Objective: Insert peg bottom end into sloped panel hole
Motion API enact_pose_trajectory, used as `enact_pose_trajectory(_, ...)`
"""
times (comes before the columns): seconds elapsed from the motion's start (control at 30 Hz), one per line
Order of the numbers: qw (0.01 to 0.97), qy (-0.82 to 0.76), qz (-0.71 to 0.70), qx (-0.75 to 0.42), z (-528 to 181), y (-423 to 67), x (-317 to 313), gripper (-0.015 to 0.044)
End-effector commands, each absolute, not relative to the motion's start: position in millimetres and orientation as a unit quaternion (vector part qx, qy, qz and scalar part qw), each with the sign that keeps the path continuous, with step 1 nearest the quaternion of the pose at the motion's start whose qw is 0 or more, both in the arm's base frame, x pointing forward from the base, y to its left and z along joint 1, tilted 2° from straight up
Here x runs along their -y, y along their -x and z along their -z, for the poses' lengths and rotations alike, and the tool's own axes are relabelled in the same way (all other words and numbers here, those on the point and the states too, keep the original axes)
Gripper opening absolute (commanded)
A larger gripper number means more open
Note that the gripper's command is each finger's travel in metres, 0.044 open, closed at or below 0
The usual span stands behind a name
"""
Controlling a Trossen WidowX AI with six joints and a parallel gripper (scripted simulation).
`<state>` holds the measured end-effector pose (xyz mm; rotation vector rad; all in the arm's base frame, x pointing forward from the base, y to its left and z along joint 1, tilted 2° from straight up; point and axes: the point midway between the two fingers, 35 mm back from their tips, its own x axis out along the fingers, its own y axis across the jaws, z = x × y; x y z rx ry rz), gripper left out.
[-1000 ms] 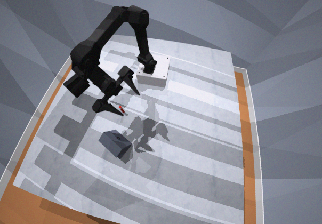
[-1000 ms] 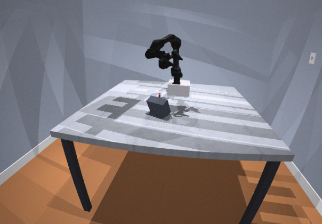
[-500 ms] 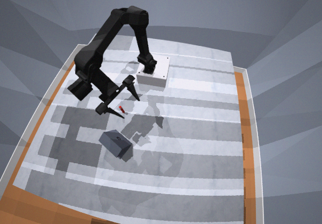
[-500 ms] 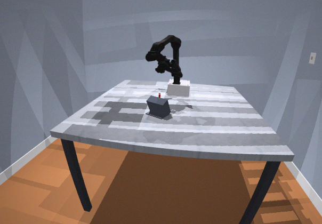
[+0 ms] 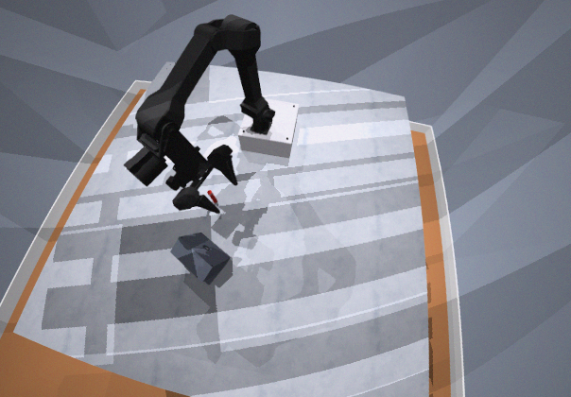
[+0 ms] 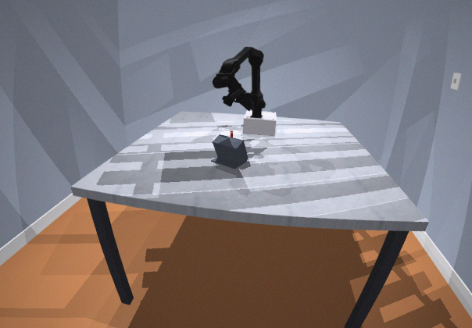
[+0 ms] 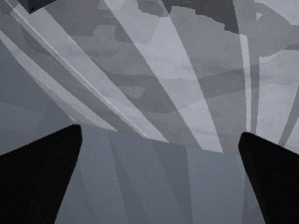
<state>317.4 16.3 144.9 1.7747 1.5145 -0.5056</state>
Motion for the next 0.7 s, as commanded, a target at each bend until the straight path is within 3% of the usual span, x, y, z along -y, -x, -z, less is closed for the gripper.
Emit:
enact_pose_trajectory(0.0, 0.415, -0.658, 0.195, -0.597, -133, -315, -11, 0.044)
enact_pose_trajectory(0.67, 0.618, -0.428, 0.171, -0.637, -82, -305, 26, 0.044)
